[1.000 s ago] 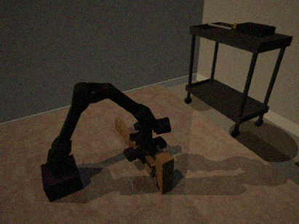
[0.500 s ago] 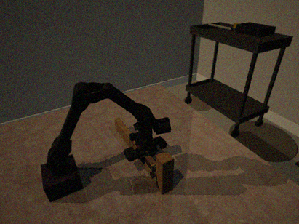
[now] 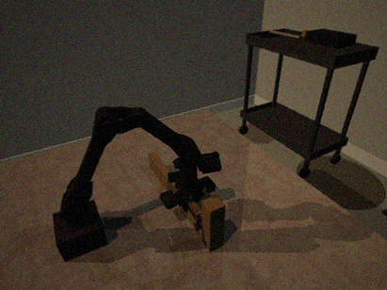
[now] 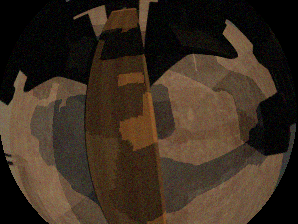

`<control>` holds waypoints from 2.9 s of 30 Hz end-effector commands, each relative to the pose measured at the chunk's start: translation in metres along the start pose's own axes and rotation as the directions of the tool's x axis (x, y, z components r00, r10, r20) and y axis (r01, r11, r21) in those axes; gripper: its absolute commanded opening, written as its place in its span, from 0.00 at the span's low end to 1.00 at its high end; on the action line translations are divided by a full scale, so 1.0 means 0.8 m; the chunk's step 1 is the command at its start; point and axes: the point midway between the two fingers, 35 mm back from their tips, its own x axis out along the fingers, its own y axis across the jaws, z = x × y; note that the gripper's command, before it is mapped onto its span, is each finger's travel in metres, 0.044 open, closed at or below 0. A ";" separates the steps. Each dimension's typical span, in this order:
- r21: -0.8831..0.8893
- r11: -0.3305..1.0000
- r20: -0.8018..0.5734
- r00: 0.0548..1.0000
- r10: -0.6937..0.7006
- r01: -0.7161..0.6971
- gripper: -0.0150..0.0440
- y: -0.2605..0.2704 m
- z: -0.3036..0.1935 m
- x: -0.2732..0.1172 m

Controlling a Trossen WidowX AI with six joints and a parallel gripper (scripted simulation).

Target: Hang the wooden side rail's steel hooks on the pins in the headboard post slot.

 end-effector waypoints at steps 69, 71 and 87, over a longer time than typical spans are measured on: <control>-0.009 1.000 -0.003 1.000 -0.029 0.029 0.25 -0.007 -0.001 -0.014; -0.009 1.000 -0.003 1.000 -0.029 0.029 0.25 -0.007 -0.001 -0.014; 0.000 1.000 0.000 1.000 0.000 0.000 0.25 0.000 0.000 -0.001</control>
